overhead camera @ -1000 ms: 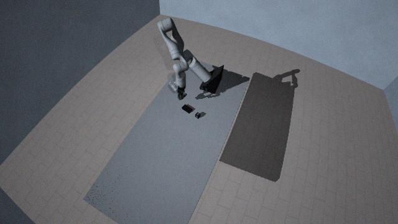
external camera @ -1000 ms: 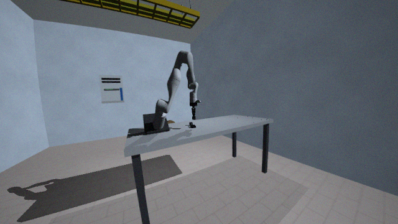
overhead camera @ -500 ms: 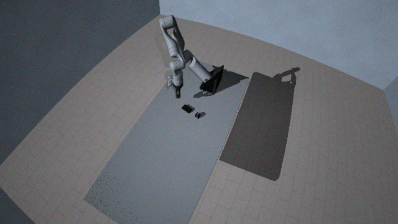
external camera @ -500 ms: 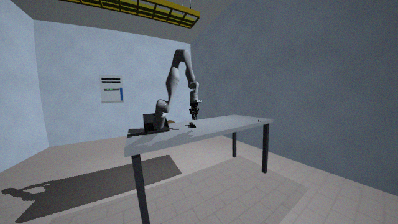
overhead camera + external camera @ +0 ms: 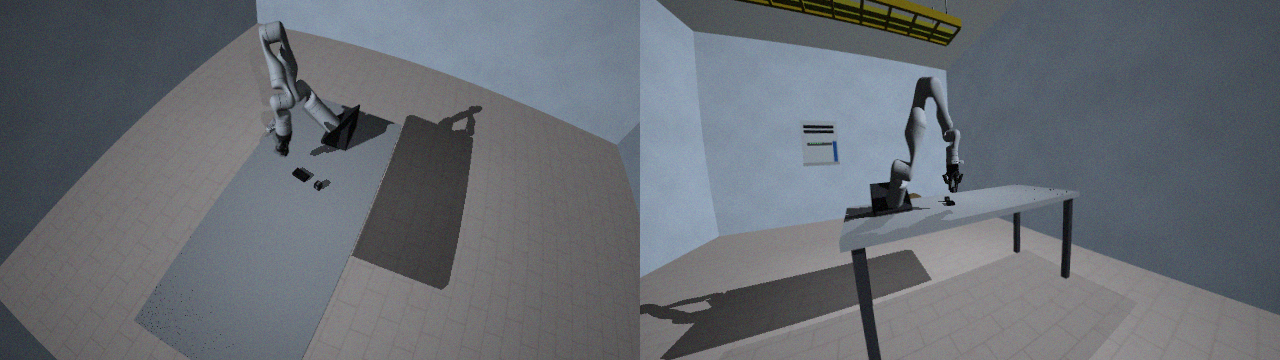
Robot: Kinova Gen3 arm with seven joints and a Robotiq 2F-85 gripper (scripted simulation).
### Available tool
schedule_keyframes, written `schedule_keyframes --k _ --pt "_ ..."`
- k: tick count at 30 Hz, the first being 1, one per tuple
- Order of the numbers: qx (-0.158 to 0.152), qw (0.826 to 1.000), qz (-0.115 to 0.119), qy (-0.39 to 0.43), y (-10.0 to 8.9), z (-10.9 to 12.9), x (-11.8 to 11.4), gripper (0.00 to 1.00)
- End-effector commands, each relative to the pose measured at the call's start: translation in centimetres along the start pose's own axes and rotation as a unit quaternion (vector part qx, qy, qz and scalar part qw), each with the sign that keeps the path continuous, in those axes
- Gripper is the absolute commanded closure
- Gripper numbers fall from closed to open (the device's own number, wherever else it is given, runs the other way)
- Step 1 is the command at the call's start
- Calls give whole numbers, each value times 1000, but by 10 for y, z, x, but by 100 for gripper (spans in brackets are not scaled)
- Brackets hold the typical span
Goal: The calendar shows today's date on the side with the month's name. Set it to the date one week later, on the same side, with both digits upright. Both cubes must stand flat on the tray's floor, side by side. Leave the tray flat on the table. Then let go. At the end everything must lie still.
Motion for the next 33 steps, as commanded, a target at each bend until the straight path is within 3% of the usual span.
schedule_keyframes --k 1,17,33 --pt "-2 1000 5 21 -3 0 1 72" --pt "-8 993 9 117 -4 7 3 72" --pt "-9 991 9 131 -4 9 3 72"
Point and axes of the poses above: the point where the finger pads meet when closed, its own y axis out along the fingers, its own x axis across the jaws, z = x × y, the point moved 8 cm from there along -y, back along the fingers, and after that the axes turned 3 degrees about y, right-handed, at the moved point
